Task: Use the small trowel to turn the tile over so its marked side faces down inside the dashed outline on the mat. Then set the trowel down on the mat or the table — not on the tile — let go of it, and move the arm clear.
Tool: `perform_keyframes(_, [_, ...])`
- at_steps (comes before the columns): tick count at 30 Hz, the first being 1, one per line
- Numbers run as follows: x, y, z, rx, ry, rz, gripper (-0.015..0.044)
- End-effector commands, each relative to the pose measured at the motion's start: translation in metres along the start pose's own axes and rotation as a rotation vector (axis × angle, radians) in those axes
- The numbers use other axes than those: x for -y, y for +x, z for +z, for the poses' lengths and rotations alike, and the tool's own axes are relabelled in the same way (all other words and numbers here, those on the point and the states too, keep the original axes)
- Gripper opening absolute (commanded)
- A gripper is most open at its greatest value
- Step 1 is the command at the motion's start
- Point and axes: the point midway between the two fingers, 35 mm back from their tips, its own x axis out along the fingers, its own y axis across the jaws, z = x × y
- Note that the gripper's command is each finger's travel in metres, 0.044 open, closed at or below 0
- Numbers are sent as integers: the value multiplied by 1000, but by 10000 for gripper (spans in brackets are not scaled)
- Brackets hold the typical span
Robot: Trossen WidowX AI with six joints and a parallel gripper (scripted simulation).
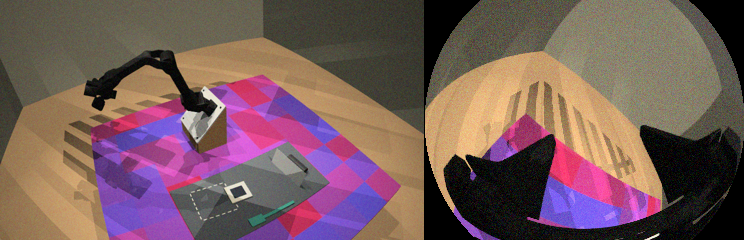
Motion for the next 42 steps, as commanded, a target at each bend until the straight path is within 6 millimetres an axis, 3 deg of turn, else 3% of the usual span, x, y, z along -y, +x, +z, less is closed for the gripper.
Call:
perform_keyframes(1, [-1,0,0,-1,-3,4,374])
perform_keyframes(11, [-70,-12,-28,-72,-61,201,111])
perform_keyframes(20, [-173,-65,-97,-229,-64,462,100])
perform_keyframes(26, [-225,-129,-152,-330,-93,619,100])
perform_keyframes(30, [-245,-167,-184,-386,-115,690,100])
perform_keyframes(33, [-259,-206,-216,-445,-142,748,100])
perform_keyframes(38, [-267,-277,-275,-542,-200,829,100])
perform_keyframes(42, [-257,-334,-324,-609,-278,895,100])
